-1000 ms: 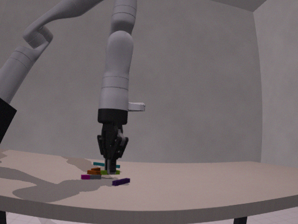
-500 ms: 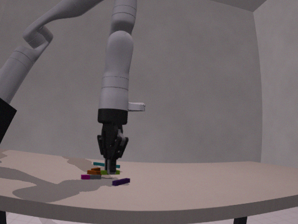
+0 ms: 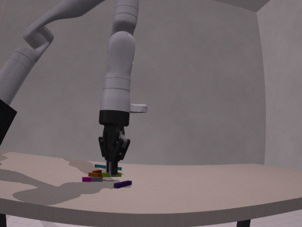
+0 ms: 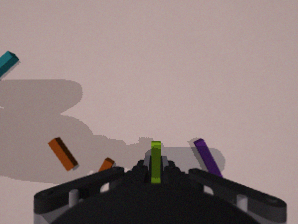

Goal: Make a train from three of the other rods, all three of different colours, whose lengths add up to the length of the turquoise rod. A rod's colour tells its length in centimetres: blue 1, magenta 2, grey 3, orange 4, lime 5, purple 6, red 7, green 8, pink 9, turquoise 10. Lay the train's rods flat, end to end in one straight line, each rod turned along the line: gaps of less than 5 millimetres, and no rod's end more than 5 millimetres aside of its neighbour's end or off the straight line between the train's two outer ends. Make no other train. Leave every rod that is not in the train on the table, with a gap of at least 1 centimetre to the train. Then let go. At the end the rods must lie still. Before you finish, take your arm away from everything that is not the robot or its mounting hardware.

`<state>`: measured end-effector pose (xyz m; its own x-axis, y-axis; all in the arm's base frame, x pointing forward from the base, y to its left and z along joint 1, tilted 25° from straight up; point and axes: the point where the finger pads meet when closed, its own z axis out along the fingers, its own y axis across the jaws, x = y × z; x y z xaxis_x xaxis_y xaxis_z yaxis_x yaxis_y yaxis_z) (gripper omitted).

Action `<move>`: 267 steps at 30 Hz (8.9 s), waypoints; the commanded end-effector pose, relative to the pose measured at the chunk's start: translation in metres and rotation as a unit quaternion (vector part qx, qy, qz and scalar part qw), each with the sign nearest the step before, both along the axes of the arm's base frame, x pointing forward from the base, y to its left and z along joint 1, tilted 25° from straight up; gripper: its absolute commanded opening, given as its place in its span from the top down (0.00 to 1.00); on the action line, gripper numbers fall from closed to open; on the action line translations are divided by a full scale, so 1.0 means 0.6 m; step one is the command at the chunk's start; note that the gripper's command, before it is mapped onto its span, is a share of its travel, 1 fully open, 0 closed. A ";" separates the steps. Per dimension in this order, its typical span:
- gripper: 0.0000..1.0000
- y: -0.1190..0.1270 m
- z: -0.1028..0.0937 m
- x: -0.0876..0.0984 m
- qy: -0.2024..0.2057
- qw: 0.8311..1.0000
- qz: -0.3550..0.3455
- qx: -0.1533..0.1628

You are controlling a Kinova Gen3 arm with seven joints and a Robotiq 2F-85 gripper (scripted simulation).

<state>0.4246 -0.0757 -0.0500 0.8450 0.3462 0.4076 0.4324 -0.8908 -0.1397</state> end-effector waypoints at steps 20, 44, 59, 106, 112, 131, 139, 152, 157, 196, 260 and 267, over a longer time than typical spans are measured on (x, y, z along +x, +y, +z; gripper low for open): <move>0.95 0.001 0.000 0.005 -0.002 1.000 -0.004 0.000; 0.95 0.006 -0.016 0.009 0.000 1.000 -0.003 0.001; 0.95 0.006 -0.016 0.009 0.000 1.000 -0.003 0.001; 0.76 0.004 -0.001 0.000 0.001 1.000 -0.001 0.001; 0.76 -0.010 0.041 -0.015 0.001 1.000 -0.001 0.001; 0.76 -0.040 0.120 -0.038 -0.003 1.000 -0.003 -0.004; 0.00 -0.040 0.120 -0.038 -0.003 1.000 -0.003 -0.004; 0.00 -0.040 0.120 -0.038 -0.003 1.000 -0.003 -0.004; 0.00 -0.041 0.123 -0.039 -0.002 1.000 -0.003 -0.003; 0.00 -0.083 0.254 -0.084 -0.003 1.000 -0.004 -0.003; 0.00 -0.083 0.254 -0.084 -0.003 1.000 -0.004 -0.003; 0.00 -0.083 0.254 -0.084 -0.003 1.000 -0.004 -0.003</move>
<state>0.3739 -0.1242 0.1008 0.8471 0.3376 0.4105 0.4231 -0.8957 -0.1366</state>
